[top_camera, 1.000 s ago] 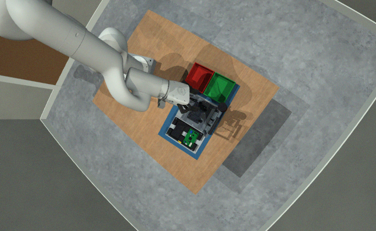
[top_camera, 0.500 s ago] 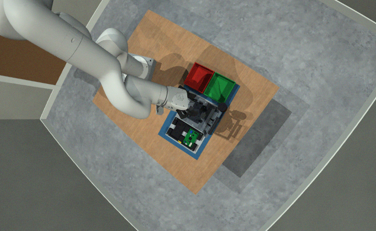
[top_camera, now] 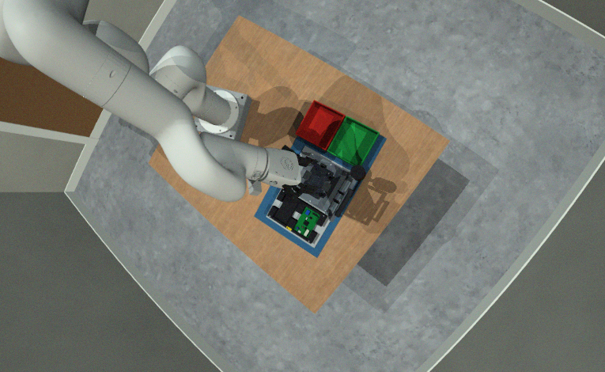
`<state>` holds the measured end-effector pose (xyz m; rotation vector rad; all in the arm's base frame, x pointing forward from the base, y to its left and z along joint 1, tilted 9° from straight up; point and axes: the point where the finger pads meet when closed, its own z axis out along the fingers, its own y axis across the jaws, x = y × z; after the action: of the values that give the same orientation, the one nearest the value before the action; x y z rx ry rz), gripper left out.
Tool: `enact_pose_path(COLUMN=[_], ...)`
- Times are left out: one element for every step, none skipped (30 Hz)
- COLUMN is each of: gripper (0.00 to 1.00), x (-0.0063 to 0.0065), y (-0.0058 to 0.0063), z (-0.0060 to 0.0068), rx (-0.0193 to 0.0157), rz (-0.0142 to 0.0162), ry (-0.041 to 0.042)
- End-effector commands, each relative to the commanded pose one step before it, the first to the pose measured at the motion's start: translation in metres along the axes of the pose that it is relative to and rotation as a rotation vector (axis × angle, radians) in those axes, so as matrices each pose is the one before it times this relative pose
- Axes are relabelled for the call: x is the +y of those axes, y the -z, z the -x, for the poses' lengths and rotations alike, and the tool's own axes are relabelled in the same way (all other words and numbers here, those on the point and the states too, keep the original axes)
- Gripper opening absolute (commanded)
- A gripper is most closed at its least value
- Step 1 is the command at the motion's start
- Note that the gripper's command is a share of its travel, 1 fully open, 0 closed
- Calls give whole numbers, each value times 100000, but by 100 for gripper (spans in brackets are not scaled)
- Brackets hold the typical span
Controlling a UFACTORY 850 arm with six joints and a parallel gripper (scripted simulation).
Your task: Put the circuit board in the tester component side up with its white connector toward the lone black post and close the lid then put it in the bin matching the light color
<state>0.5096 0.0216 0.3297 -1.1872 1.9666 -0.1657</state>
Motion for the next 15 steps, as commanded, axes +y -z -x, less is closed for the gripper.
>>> enact_pose_path(gripper=[100,100,100,100,100,100,100,100,100,100,100,100,100,100,100], x=[-649,0,-341,0,0,0,-335,0,0,0,-329,0,0,-322,0], y=[144,0,53,0,0,0,74,0,0,0,93,0,0,109,0], z=[-580,0,-334,0,0,0,-398,0,0,0,-458,0,0,-514,0], rx=[1646,0,844,0,0,0,1009,0,0,0,1162,0,0,1304,0], rz=[3891,0,1775,0,0,0,1734,0,0,0,1685,0,0,1629,0], ry=[2411,0,1748,0,0,0,1707,0,0,0,1662,0,0,1613,0])
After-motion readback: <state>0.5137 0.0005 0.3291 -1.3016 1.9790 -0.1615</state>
